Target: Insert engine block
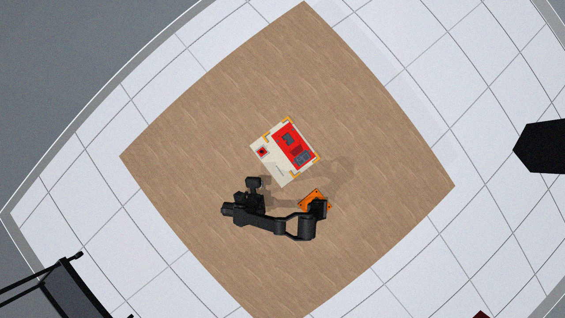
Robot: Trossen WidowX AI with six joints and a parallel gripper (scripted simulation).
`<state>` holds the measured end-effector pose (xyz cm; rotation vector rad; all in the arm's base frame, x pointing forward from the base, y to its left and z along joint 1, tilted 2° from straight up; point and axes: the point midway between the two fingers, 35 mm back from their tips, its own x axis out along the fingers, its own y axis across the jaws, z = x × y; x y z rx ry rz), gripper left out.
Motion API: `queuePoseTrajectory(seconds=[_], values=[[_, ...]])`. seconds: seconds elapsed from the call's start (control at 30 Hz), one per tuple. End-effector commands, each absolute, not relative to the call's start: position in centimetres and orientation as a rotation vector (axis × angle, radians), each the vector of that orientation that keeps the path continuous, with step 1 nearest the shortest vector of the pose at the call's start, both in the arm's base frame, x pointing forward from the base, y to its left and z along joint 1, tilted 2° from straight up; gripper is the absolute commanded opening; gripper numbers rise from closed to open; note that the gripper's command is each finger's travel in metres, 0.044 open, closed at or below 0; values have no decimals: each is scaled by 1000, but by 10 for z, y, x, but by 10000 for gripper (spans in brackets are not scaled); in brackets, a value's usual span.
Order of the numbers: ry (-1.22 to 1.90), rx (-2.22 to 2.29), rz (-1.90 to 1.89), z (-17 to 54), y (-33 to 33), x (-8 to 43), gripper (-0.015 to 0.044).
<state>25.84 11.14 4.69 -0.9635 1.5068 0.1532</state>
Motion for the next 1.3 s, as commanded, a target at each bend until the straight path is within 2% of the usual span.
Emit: queuePoseTrajectory(seconds=[0.0, 0.63, 1.27], values=[[1510, -1021, 285, 51, 112, 260, 440], [1401, -1325, 927, 61, 112, 265, 440], [998, -1617, 1510, 77, 113, 271, 440]])
